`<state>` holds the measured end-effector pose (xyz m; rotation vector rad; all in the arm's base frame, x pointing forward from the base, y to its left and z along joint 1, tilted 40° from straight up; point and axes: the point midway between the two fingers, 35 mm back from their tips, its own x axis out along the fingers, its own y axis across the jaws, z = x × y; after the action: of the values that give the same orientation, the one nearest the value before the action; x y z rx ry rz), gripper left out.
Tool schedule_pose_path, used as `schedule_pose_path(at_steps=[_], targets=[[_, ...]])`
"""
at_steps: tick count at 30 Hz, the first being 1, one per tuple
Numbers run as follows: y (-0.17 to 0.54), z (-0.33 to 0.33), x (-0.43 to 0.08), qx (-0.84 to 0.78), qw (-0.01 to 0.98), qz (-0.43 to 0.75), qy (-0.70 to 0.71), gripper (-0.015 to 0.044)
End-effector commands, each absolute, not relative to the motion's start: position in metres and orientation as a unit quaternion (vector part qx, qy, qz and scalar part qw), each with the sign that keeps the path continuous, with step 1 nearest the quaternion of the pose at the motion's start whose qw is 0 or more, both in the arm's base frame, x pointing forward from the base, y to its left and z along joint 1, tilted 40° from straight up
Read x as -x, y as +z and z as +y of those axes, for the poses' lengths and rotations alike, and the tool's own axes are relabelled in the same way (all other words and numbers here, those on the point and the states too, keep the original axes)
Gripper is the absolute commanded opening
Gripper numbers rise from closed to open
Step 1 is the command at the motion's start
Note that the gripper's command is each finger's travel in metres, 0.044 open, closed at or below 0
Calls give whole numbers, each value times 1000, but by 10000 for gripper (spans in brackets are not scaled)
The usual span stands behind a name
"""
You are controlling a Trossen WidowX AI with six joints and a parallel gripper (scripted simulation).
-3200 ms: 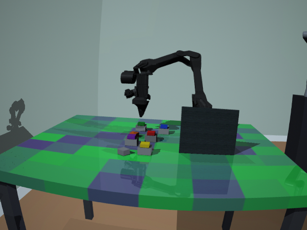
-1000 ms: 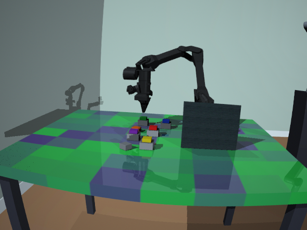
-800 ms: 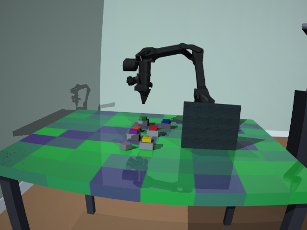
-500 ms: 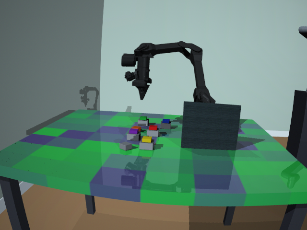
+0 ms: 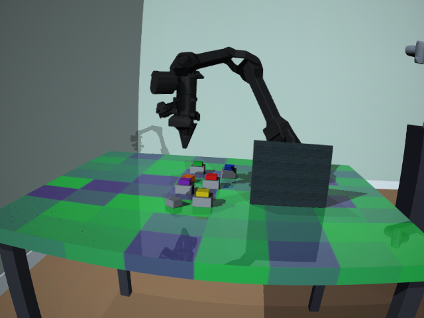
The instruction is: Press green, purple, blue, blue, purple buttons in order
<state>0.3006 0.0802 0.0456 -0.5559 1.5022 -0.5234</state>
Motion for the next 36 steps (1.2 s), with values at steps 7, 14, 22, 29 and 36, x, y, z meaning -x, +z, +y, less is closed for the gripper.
schedule_pose_path(at_steps=[7,14,22,29,36], targets=[[-5,57,-297,240,666,664,-240,20],[-12,50,-296,241,666,663,-241,20],[-21,42,-296,241,666,663,-241,20],[-30,35,-296,241,666,663,-241,20],[-38,28,-296,241,666,663,-241,20]])
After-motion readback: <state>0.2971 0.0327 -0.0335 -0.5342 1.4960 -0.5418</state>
